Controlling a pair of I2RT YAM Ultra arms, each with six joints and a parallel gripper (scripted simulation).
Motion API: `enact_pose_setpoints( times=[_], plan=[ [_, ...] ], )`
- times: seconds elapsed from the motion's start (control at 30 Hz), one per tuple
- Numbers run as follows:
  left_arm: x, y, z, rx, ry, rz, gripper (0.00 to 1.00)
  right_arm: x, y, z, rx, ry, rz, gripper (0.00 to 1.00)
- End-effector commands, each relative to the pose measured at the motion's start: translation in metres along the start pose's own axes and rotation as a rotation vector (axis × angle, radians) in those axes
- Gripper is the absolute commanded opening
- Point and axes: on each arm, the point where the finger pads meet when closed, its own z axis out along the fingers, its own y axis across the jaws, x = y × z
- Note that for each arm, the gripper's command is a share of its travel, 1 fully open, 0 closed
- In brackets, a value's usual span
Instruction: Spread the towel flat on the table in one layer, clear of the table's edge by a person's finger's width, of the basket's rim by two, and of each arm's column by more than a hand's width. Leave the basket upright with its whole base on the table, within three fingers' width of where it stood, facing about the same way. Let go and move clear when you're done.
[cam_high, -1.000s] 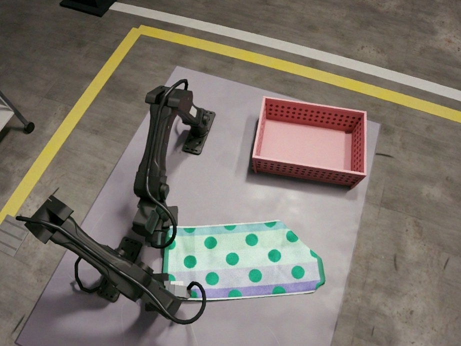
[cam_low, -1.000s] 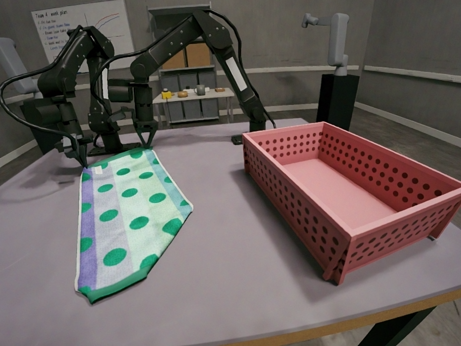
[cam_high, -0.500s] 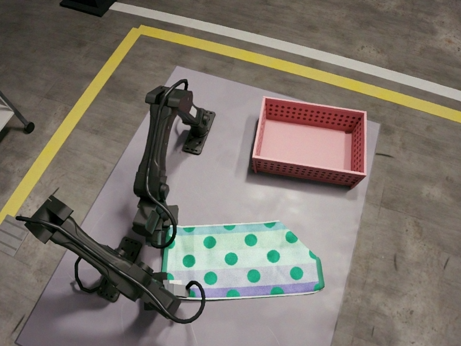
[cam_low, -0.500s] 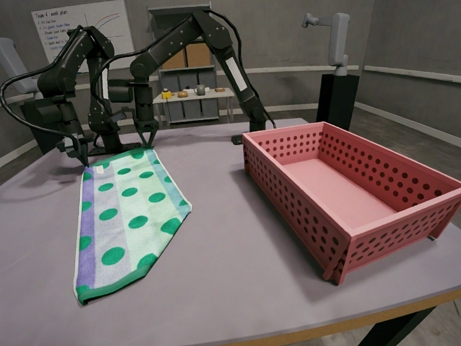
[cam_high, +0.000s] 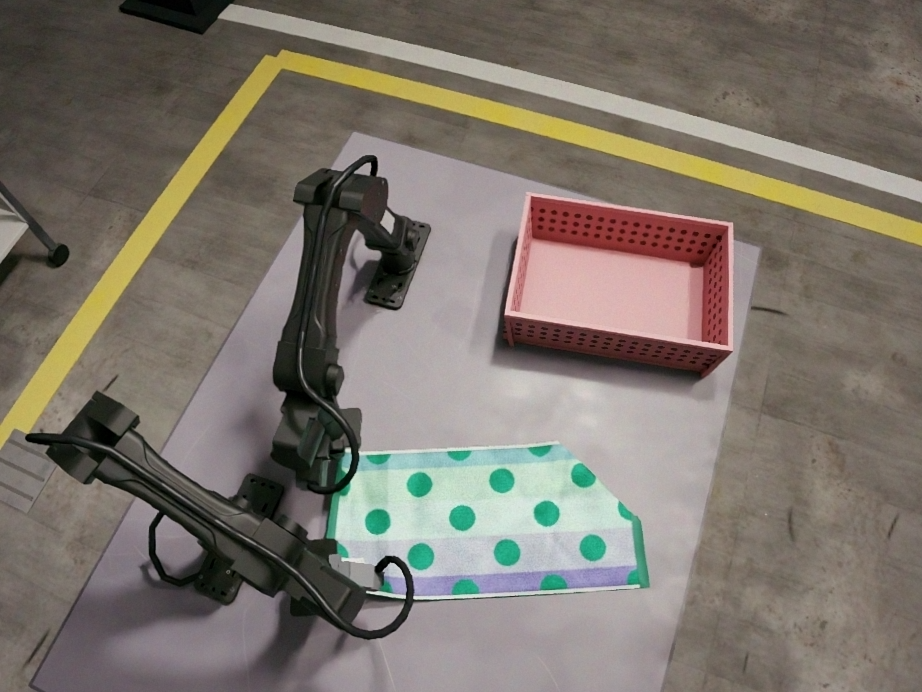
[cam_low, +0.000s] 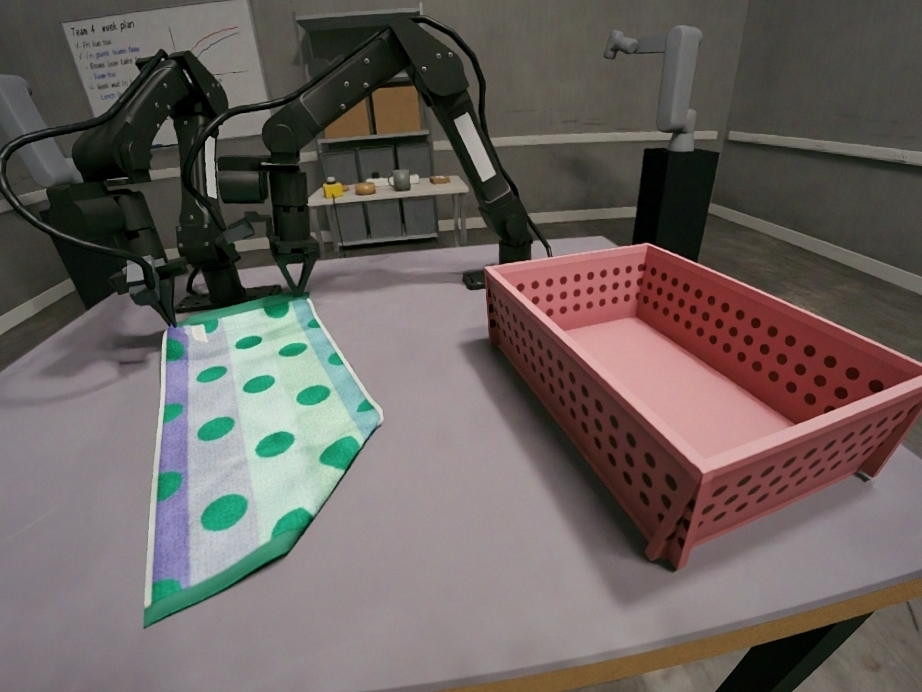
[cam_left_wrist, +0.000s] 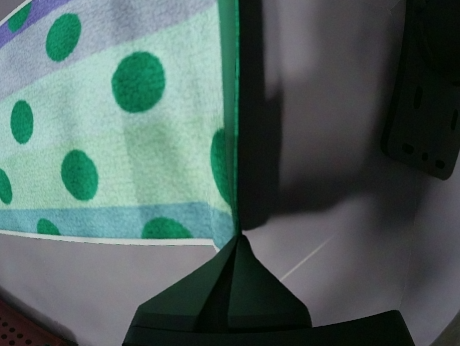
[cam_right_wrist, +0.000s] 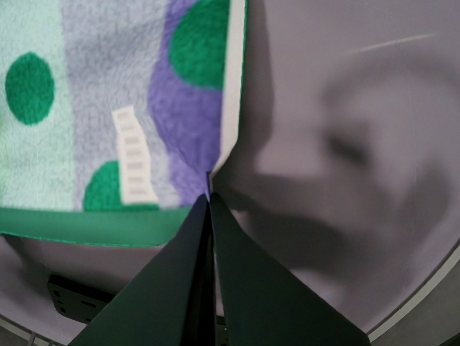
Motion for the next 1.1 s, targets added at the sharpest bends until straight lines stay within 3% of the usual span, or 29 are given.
enact_pose_setpoints(
  times=[0.0, 0.2, 0.23, 0.37, 0.4, 0.47, 0.5, 0.57, 0.6, 0.67, 0.7, 0.77, 0.8, 0.93, 0.97, 1.03, 1.07],
  plan=[
    [-0.001, 0.011, -0.019, 0.005, -0.022, 0.001, 0.0, -0.014, -0.002, -0.017, 0.019, -0.036, 0.015, 0.0],
    [-0.002, 0.027, -0.042, 0.012, -0.048, 0.009, 0.0, -0.032, 0.002, -0.035, 0.019, -0.043, 0.034, 0.0],
    [-0.009, 0.036, -0.063, 0.02, -0.086, 0.011, 0.0, -0.042, 0.004, -0.045, 0.022, -0.044, 0.044, 0.0],
    [-0.009, 0.036, -0.063, 0.02, -0.086, 0.011, 0.0, -0.043, 0.005, -0.046, 0.019, -0.051, 0.044, 0.0],
    [-0.009, 0.048, -0.078, 0.02, -0.102, 0.012, 0.0, -0.055, 0.007, -0.059, 0.026, -0.067, 0.053, 0.0],
    [-0.008, 0.048, -0.078, 0.02, -0.102, 0.012, 0.0, -0.056, 0.008, -0.062, 0.026, -0.086, 0.051, 0.0],
    [-0.008, 0.061, -0.095, 0.019, -0.12, 0.012, 0.0, -0.069, 0.01, -0.074, 0.031, -0.092, 0.06, 0.0],
    [-0.008, 0.061, -0.095, 0.019, -0.12, 0.012, 0.0, -0.069, 0.01, -0.074, 0.027, -0.093, 0.06, 0.0],
    [-0.007, 0.075, -0.113, 0.017, -0.139, 0.009, 0.0, -0.084, 0.012, -0.09, 0.038, -0.11, 0.067, 0.0],
    [-0.007, 0.075, -0.113, 0.017, -0.139, 0.009, 0.0, -0.084, 0.012, -0.09, 0.038, -0.11, 0.067, 0.0],
    [-0.007, 0.09, -0.133, 0.013, -0.159, 0.003, 0.0, -0.099, 0.015, -0.107, 0.041, -0.13, 0.072, 0.0],
    [-0.007, 0.09, -0.133, 0.013, -0.159, 0.003, 0.0, -0.099, 0.015, -0.107, 0.041, -0.13, 0.072, 0.0],
    [-0.006, 0.105, -0.153, 0.009, -0.179, -0.007, 0.0, -0.116, 0.019, -0.125, 0.043, -0.151, 0.077, 0.0],
    [-0.006, 0.105, -0.153, 0.009, -0.179, -0.007, 0.0, -0.116, 0.019, -0.125, 0.043, -0.151, 0.077, 0.0],
    [-0.006, 0.12, -0.166, 0.003, -0.181, -0.02, 0.0, -0.132, 0.022, -0.144, 0.045, -0.172, 0.08, 0.0],
    [-0.006, 0.12, -0.161, 0.003, -0.166, -0.02, 0.0, -0.132, 0.022, -0.144, 0.045, -0.172, 0.08, 0.0],
    [-0.004, 0.136, -0.195, -0.006, -0.221, -0.037, 0.0, -0.15, 0.026, -0.163, 0.047, -0.195, 0.082, 0.0]
  ],
)
